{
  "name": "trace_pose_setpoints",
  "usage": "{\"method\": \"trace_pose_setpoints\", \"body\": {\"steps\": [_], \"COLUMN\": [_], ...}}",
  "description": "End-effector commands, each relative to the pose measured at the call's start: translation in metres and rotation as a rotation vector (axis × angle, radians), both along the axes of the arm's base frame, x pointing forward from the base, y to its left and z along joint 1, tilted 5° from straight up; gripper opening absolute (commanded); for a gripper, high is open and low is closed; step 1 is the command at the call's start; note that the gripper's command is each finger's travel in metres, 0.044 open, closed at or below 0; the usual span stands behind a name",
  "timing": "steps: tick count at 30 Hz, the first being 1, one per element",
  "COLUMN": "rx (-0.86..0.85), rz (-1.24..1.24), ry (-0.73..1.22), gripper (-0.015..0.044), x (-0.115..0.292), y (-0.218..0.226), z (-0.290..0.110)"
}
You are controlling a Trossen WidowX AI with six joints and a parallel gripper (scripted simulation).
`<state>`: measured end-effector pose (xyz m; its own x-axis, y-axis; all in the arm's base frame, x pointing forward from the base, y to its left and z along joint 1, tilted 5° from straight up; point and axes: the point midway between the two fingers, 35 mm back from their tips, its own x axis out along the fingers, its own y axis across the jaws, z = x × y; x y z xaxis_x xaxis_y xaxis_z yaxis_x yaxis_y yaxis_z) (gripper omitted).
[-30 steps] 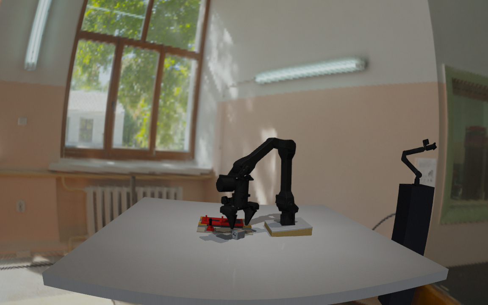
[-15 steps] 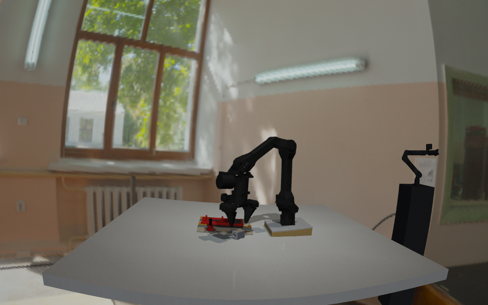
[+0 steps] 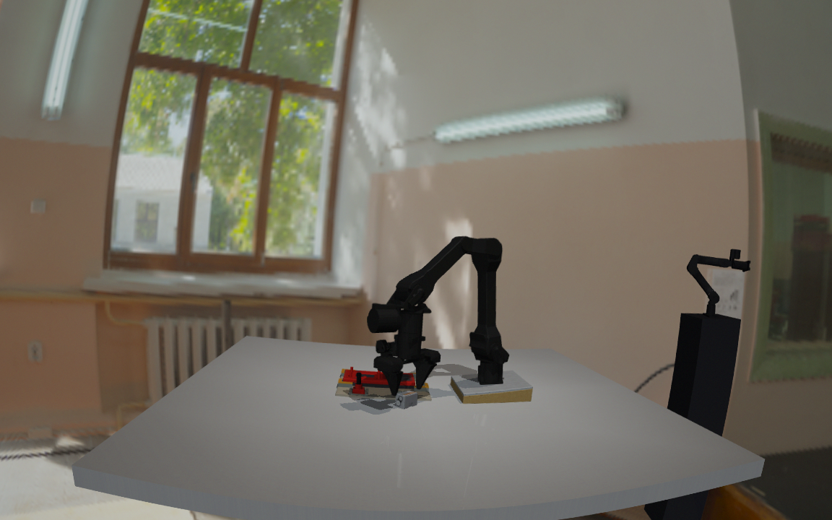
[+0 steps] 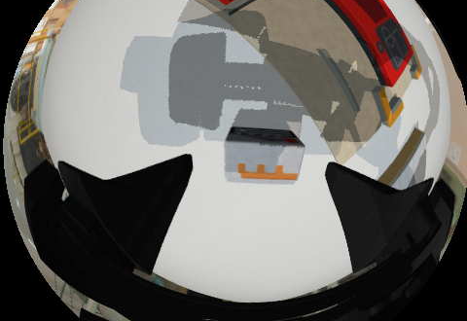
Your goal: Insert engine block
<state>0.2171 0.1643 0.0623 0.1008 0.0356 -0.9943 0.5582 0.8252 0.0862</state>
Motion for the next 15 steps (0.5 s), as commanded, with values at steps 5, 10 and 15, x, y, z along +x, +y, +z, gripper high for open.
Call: {"method": "trace_pose_setpoints", "body": {"steps": [5,10,15], "rx": [0.001,0.001,0.001], "rz": [0.001,0.001,0.001], "ry": [0.002,0.002,0.002], "gripper": [0.044,0.044,0.0414], "x": [0.001,0.001,0.002], "y": [0.0,0.0,0.0], "z": [-0.014,-0.022,-0.026]}}
